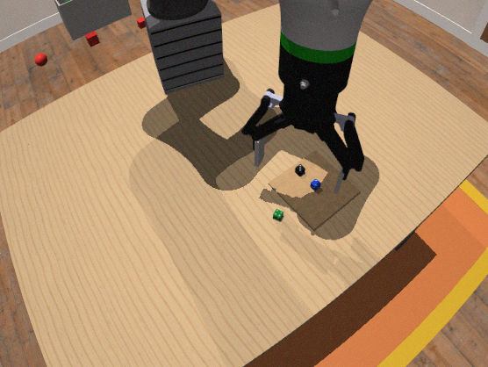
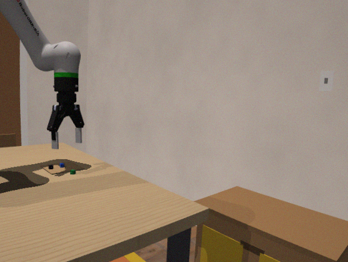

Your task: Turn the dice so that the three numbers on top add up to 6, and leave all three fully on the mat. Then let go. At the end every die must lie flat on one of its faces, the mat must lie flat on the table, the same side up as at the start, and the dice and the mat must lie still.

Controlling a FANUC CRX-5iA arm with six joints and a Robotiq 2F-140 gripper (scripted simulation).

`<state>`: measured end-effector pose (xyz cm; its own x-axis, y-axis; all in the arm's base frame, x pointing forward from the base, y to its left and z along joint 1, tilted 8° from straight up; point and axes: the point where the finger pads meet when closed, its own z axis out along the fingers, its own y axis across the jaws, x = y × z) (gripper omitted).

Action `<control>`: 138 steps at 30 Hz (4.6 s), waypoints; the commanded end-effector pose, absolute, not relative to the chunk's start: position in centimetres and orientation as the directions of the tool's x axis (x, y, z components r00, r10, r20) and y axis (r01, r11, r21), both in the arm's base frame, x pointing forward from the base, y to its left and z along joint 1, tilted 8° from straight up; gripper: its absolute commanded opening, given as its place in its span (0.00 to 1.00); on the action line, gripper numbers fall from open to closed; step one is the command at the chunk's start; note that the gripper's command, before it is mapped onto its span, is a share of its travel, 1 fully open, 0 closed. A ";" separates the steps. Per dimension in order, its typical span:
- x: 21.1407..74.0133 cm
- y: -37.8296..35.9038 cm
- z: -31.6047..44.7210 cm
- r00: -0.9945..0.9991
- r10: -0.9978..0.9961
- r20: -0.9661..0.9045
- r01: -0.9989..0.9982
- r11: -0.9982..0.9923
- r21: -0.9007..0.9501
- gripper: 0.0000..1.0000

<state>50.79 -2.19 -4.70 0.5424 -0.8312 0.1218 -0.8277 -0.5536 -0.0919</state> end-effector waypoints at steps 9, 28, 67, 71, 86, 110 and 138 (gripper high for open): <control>50.9 -3.4 -4.9 0.834 -0.536 0.128 -0.535 -0.843 -0.048 1.00; 50.9 -5.2 -5.1 0.991 -0.007 0.135 -0.011 -1.000 0.028 1.00; 50.9 -6.7 -5.4 0.875 0.473 0.105 0.465 -0.881 0.089 0.19; 50.9 -6.7 -5.4 0.875 0.473 0.105 0.465 -0.881 0.089 0.19; 50.9 -6.7 -5.4 0.875 0.473 0.105 0.465 -0.881 0.089 0.19; 51.0 -6.7 -6.4 0.875 0.473 0.105 0.465 -0.881 0.089 0.19; 51.5 -6.8 -9.8 0.875 0.473 0.105 0.465 -0.881 0.089 0.19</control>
<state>51.46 -6.82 -9.58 0.8750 0.4726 0.1048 0.4651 -0.8808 0.0890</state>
